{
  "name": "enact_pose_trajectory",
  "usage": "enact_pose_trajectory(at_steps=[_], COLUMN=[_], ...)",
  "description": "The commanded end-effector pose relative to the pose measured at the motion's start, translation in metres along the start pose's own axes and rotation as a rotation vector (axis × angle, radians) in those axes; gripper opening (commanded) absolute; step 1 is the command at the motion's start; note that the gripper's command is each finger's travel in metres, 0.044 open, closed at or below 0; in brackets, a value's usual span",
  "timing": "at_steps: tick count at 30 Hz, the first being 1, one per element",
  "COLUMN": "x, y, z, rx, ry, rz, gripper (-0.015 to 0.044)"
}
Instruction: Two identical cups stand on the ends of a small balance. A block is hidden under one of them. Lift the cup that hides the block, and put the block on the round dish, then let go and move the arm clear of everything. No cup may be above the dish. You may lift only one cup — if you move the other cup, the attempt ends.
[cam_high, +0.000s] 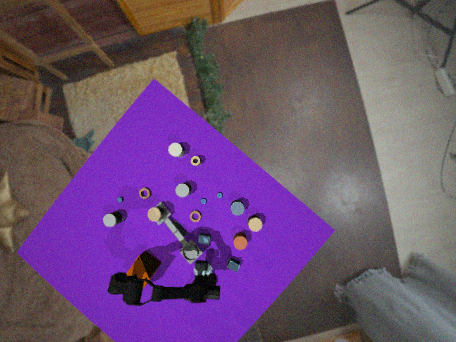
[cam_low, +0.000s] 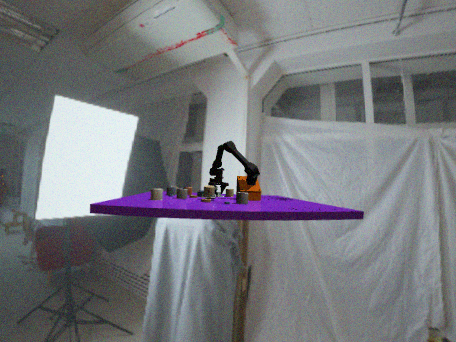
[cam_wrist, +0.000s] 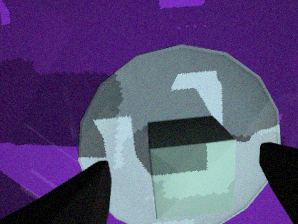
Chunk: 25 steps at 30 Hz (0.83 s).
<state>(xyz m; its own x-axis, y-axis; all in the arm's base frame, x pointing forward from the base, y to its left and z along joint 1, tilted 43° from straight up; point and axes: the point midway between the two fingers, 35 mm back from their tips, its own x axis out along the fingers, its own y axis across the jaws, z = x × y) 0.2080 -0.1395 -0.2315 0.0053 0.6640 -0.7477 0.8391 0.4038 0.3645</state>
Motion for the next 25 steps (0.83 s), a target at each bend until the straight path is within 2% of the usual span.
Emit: enact_pose_trajectory(at_steps=[1,2,12,16,20,25], x=[-0.001,-0.004,-0.054,-0.059,-0.098,-0.101], y=[0.000,0.001,-0.001,-0.002,-0.003,-0.004], z=[0.001,0.003,-0.001,-0.001,-0.003,-0.003], rx=[-0.004,-0.011,0.007,0.009,0.016,0.016], ry=[-0.005,-0.018,0.003,0.006,0.001,0.001], rz=[-0.003,-0.011,0.001,0.003,0.005,0.005], gripper=[0.0420,0.0440,0.0440,0.0440,0.0440,0.0440])
